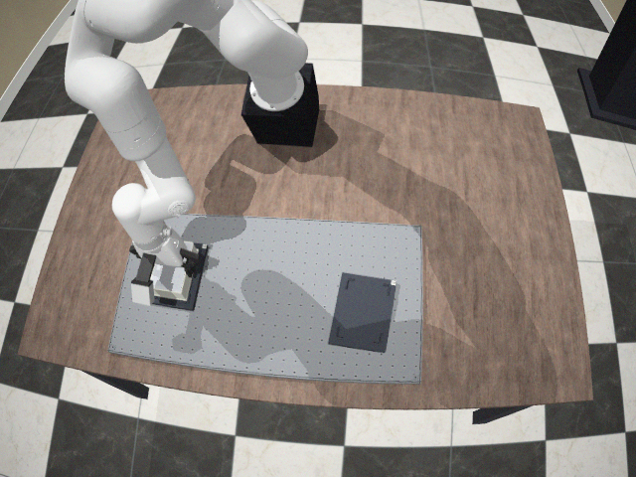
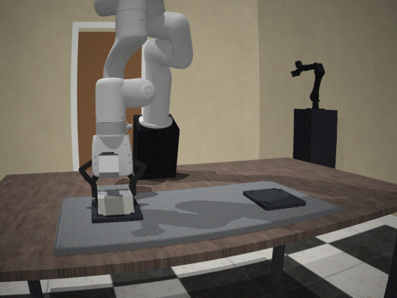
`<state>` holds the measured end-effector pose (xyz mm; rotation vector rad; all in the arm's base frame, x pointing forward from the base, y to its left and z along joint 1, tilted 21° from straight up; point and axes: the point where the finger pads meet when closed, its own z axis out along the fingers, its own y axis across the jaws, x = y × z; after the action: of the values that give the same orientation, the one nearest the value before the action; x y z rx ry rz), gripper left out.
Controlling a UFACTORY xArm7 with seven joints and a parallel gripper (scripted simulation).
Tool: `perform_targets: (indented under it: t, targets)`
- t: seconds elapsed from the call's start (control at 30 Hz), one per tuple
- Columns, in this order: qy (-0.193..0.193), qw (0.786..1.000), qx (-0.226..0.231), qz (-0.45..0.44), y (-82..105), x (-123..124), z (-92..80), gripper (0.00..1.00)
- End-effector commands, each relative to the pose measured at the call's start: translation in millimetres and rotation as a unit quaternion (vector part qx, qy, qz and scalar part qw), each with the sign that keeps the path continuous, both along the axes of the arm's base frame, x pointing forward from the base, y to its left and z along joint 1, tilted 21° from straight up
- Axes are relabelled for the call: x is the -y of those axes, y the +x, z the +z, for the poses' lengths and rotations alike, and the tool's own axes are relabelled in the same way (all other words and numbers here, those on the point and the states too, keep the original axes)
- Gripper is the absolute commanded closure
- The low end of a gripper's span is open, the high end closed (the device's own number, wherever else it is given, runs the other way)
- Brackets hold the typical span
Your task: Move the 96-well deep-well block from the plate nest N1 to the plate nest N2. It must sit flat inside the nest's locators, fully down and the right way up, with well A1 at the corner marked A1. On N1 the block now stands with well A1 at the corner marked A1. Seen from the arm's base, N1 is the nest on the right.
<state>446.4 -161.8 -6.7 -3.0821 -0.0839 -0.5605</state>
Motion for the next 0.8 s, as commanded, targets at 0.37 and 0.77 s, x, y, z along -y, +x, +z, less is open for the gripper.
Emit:
perform_targets:
  t: [0.37,0.77]
  targets:
    - [-0.001,1.0,0.001,0.0,4.3,0.6,-8.2,0.0]
    - [-0.001,1.0,0.001,0.0,4.8,0.6,-9.5,0.0]
